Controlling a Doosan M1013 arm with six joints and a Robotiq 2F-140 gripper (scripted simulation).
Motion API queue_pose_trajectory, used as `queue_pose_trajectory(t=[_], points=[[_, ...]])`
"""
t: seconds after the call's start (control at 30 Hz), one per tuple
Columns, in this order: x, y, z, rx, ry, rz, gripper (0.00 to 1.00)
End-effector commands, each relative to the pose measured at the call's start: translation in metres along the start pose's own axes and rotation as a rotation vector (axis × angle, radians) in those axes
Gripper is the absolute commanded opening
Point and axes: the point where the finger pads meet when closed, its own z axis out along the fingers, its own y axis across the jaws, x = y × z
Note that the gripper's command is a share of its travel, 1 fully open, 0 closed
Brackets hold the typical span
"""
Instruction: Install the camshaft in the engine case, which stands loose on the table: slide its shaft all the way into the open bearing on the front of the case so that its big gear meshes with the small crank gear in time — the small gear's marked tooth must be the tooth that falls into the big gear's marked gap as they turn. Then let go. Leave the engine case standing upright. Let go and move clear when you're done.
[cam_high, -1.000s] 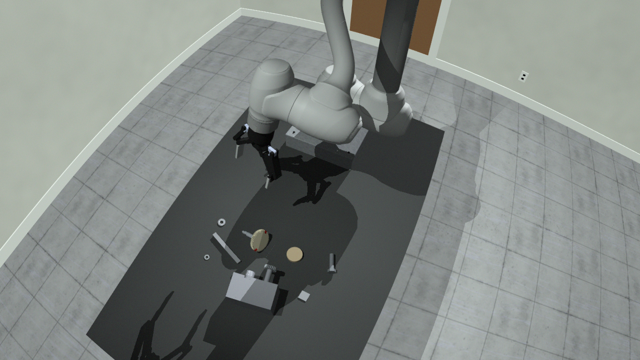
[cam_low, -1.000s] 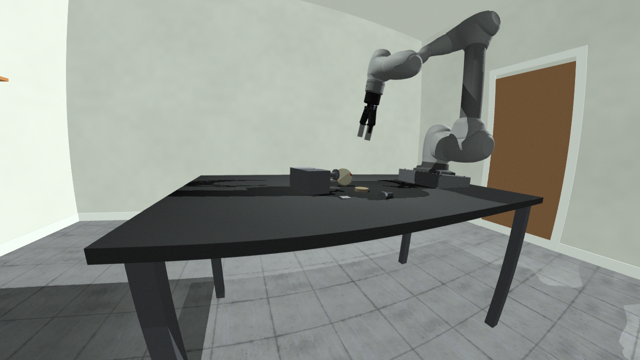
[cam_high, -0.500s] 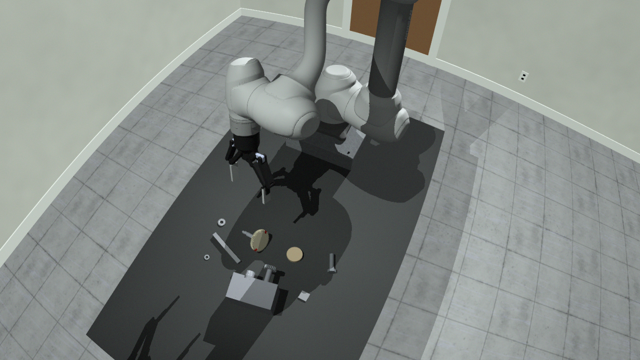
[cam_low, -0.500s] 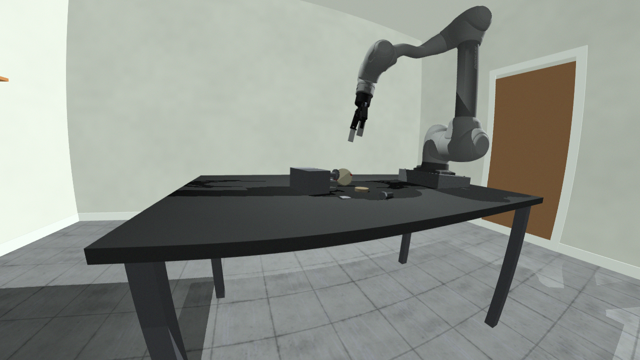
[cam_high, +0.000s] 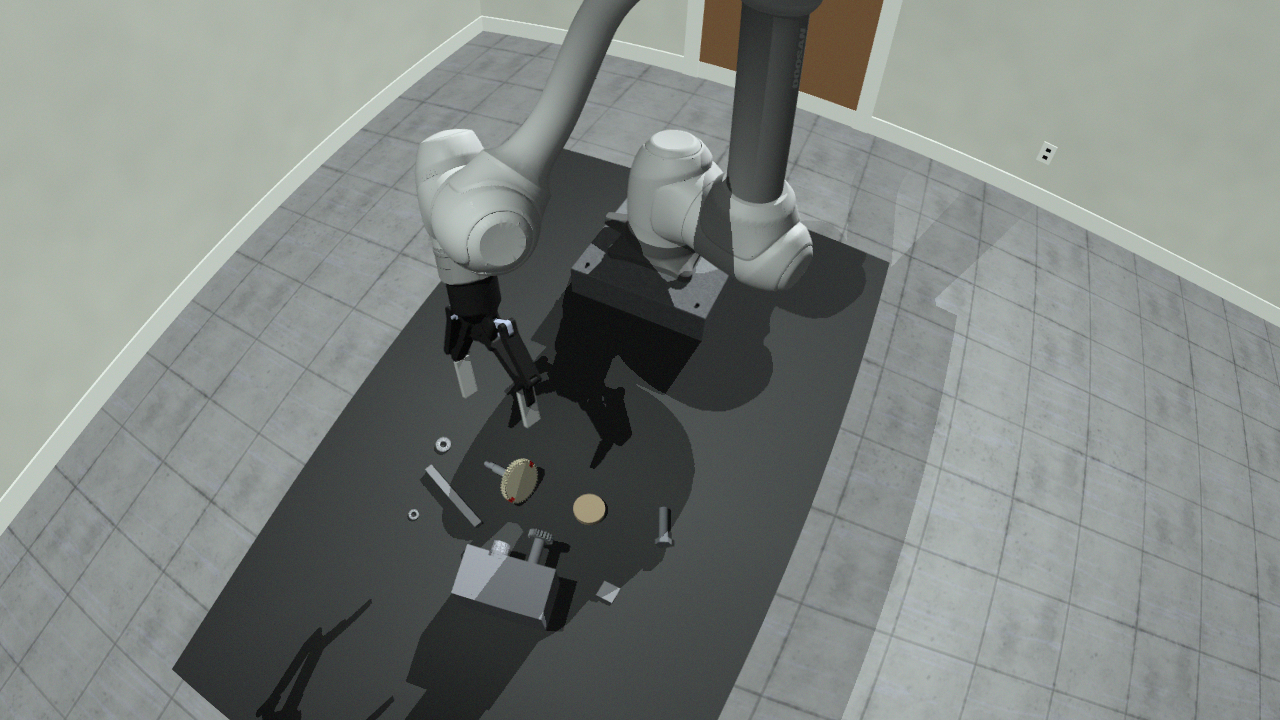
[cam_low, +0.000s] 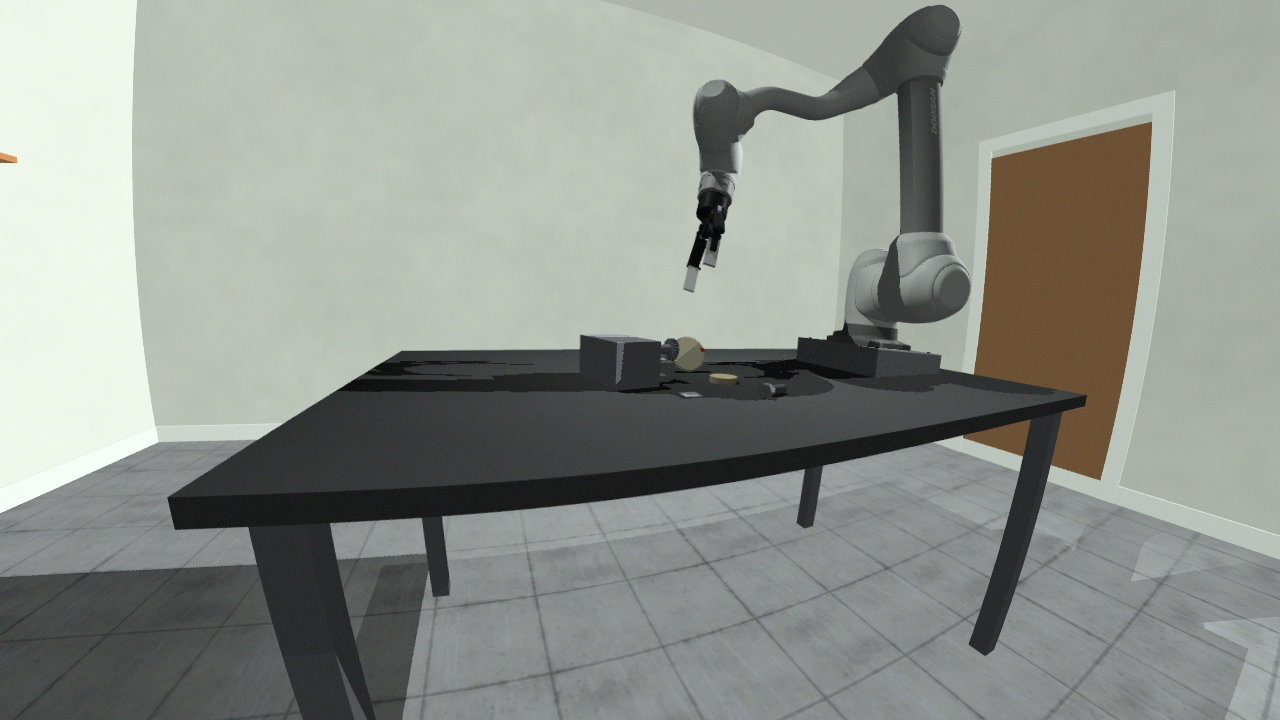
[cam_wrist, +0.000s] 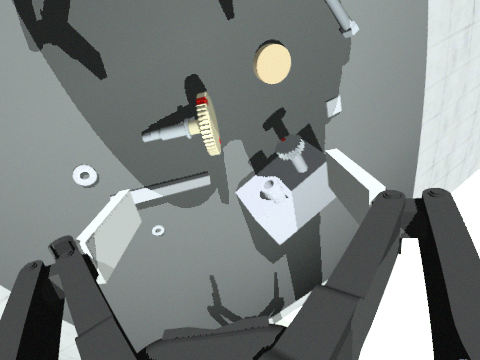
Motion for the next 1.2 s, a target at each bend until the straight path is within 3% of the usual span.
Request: queue_pose_trajectory(t=[0.0, 0.37, 1.17], points=[[-0.001, 0.001, 0.002, -0.021, -0.001, -0.003, 1.00], [0.001, -0.001, 0.008, -0.020, 0.000, -0.003, 1.00], [0.018, -0.026, 0.071, -0.020, 0.000, -0.003, 1.00]])
